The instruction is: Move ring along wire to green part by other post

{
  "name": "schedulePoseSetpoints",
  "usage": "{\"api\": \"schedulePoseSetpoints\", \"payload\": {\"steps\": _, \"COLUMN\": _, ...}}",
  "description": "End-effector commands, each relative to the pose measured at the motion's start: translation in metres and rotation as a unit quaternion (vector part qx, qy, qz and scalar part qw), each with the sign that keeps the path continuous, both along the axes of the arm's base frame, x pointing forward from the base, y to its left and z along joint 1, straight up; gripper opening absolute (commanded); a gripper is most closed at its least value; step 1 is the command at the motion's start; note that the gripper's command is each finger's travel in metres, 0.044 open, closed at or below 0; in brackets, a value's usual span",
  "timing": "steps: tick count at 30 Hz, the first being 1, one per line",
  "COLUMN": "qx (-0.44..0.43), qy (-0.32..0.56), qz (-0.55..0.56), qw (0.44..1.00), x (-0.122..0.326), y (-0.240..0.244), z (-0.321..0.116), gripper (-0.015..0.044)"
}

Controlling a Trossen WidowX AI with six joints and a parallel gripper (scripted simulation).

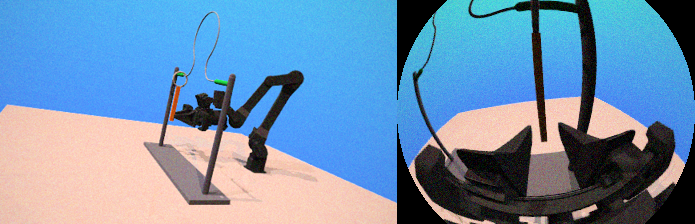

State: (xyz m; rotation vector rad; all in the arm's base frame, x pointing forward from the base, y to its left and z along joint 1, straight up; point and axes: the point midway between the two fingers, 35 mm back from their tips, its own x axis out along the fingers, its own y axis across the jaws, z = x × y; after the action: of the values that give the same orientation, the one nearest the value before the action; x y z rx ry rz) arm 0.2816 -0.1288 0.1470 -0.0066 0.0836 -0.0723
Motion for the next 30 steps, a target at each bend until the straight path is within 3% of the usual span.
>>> {"api": "schedulePoseSetpoints", "payload": {"steps": 1, "qx": 0.000, "qy": -0.003, "qz": -0.002, "qw": 1.000, "x": 0.007, "y": -0.002, "z": 0.002, "gripper": 0.0160}}
{"api": "schedulePoseSetpoints", "payload": {"steps": 30, "qx": 0.000, "qy": -0.005, "qz": -0.002, "qw": 1.000, "x": 0.032, "y": 0.000, "z": -0.003, "gripper": 0.0160}}
